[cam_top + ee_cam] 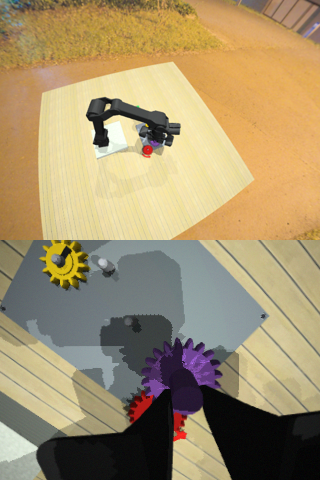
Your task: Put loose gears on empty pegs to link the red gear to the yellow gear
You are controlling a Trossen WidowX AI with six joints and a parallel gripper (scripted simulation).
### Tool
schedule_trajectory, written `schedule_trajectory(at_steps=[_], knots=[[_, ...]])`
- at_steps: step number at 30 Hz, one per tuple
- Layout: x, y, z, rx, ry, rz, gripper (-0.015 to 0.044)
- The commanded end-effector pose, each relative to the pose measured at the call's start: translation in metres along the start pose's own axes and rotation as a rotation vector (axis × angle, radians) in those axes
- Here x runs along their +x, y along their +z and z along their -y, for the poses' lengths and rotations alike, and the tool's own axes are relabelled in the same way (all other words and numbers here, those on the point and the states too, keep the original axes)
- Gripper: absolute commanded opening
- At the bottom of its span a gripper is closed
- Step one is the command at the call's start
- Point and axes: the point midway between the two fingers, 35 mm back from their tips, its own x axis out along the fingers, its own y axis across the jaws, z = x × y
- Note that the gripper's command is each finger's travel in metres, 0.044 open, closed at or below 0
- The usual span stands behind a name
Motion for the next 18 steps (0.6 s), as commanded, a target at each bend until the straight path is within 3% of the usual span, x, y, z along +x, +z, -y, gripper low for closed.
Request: schedule_trajectory(at_steps=[1, 18], knots=[[0.007, -0.001, -0.001, 0.002, 0.004, -0.004, 0.0], [0.026, -0.001, -0.001, 0.253, 0.003, -0.004, 0.0]])
